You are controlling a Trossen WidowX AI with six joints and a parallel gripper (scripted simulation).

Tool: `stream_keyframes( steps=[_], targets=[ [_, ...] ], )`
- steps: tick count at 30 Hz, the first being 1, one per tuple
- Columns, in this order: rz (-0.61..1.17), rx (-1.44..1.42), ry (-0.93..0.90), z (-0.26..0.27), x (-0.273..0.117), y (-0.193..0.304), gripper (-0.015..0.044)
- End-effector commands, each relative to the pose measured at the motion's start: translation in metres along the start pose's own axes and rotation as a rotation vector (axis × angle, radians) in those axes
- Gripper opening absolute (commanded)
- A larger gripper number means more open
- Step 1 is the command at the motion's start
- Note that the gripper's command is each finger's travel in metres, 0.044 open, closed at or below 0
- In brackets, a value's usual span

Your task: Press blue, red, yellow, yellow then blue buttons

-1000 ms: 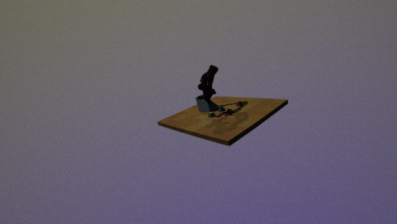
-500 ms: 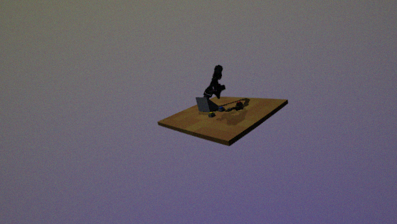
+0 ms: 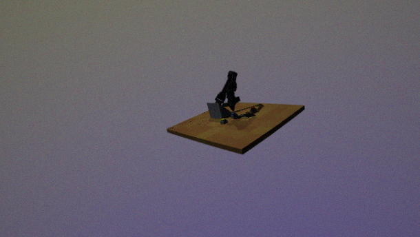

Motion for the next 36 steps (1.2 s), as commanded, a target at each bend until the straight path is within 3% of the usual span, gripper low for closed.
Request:
stream_keyframes(
  steps=[1,17,36],
  targets=[
    [0.002,0.007,-0.005,0.0,0.006,0.001,0.002],
    [0.002,0.006,-0.007,0.0,0.031,0.002,0.002],
    [0.001,0.003,-0.002,0.0,0.02,0.001,0.002]
  ],
)
Point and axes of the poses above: the point midway between the two fingers, 35 mm back from their tips, its own x axis out along the fingers, its own z axis across the jaws, y = z × x, the point moved 10 cm from there along -x, back along the fingers, and after that the axes turned 4 degrees about x, right-handed, at the moved point
